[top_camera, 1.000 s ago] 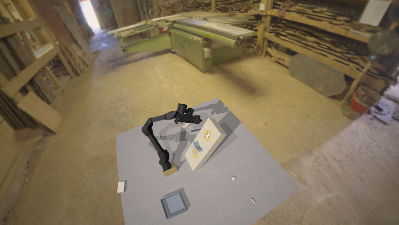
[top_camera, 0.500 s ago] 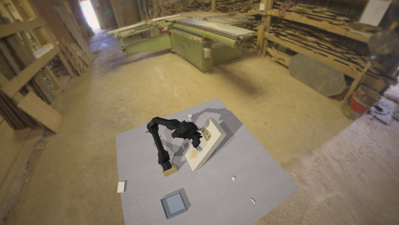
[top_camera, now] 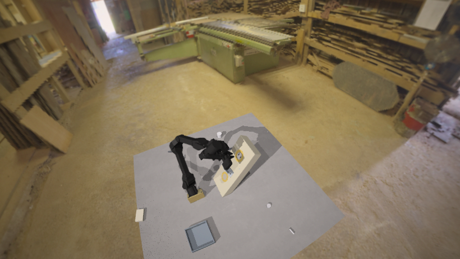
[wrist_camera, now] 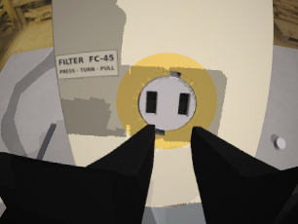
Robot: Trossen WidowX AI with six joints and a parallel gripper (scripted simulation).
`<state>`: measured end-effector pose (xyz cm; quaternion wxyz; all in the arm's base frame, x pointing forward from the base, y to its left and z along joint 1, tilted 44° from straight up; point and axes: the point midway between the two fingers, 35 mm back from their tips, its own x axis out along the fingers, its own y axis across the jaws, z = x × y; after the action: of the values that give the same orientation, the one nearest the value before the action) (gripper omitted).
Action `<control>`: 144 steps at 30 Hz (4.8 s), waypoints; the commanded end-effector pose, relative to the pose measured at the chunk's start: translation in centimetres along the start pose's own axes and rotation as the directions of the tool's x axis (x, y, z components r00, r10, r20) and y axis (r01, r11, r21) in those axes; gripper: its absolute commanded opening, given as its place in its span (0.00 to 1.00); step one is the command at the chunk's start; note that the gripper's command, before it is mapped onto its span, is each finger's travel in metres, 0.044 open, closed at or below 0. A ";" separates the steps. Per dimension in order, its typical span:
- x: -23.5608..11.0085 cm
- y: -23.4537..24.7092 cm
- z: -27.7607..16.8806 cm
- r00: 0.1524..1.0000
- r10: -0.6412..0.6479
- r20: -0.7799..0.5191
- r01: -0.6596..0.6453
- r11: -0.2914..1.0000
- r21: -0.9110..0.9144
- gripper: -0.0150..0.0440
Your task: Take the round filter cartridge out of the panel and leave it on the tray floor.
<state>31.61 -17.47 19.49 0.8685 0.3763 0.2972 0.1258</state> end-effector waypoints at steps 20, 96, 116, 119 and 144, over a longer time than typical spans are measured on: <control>3.7 0.0 -0.2 1.000 0.000 -0.003 0.000 1.000 0.005 0.42; 5.0 0.1 -0.1 1.000 0.002 0.000 -0.002 1.000 0.006 0.42; 6.1 0.1 -0.1 1.000 0.003 0.001 -0.003 1.000 0.005 0.42; 6.2 0.1 -0.1 1.000 0.003 0.001 -0.003 1.000 0.005 0.42; 6.1 0.1 0.0 1.000 0.007 0.007 -0.007 1.000 0.008 0.25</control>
<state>36.36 -14.80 17.02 0.8674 0.3828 0.2916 0.1264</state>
